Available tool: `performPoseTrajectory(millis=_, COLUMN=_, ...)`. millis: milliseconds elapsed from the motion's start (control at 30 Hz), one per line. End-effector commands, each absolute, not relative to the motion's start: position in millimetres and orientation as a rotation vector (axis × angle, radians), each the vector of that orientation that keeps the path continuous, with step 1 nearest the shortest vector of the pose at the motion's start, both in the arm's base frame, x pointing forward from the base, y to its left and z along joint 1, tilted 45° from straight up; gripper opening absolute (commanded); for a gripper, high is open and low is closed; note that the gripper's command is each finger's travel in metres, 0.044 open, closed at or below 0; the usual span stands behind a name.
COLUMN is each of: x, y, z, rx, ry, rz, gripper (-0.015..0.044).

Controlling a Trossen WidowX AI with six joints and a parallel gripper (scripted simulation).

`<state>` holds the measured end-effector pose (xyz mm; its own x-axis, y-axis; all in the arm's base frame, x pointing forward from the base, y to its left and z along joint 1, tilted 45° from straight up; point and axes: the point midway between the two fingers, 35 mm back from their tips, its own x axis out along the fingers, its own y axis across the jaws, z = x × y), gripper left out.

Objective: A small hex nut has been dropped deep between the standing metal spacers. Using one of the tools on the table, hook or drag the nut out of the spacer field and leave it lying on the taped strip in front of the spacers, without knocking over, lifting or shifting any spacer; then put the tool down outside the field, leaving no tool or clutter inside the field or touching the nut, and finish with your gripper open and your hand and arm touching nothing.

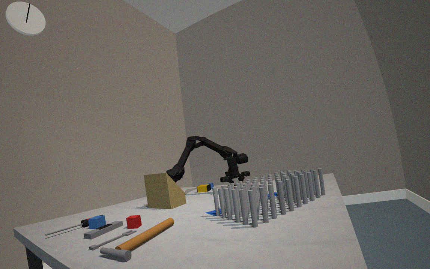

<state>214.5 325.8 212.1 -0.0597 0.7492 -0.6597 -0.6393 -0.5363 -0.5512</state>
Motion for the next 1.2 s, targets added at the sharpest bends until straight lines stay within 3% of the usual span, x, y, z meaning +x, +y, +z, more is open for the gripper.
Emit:
performPoseTrajectory(millis=0, x=212.3, y=327.0, z=207.1, rx=-1.199, ry=-0.135, rz=1.774, gripper=0.0000)
performPoseTrajectory(millis=1167, x=212.4, y=327.1, z=206.8, rx=-1.201, ry=-0.254, rz=1.676, gripper=0.0000)
